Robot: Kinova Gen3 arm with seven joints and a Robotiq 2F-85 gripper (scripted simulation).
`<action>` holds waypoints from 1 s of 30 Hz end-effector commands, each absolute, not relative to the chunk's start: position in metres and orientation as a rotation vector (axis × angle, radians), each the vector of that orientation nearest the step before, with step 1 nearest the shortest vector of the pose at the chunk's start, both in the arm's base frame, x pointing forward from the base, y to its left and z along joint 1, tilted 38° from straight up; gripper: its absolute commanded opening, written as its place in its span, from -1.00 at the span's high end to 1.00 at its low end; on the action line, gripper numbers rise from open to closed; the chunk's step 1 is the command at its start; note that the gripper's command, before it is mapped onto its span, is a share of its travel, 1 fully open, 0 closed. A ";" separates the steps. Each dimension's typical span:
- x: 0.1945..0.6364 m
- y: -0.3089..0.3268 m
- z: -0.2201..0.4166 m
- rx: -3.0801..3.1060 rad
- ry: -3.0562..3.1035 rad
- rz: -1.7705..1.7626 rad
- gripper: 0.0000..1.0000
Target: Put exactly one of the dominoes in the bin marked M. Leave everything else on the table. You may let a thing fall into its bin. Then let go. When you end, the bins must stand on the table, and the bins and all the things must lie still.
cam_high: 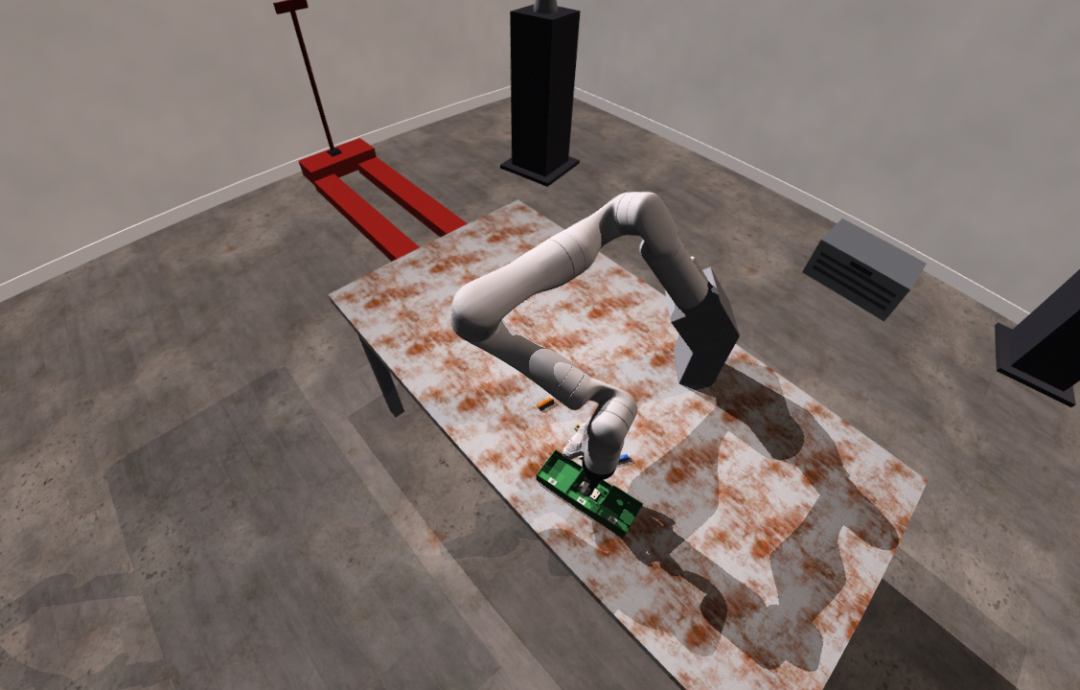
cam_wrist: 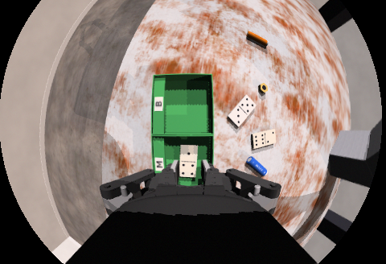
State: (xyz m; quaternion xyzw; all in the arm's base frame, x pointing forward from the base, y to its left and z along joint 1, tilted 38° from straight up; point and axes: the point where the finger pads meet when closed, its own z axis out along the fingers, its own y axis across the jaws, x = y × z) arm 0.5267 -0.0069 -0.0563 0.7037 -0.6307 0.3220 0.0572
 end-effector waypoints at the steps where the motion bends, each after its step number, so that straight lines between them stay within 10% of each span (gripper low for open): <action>1: 0.527 -0.004 -0.051 2.138 -1.912 0.983 0.36; 26: 0.517 0.009 -0.029 2.138 -1.912 0.983 0.36; 27: 0.516 0.011 -0.026 2.138 -1.912 0.983 -1.00; 30: 0.511 0.017 -0.017 2.138 -1.912 0.983 -1.00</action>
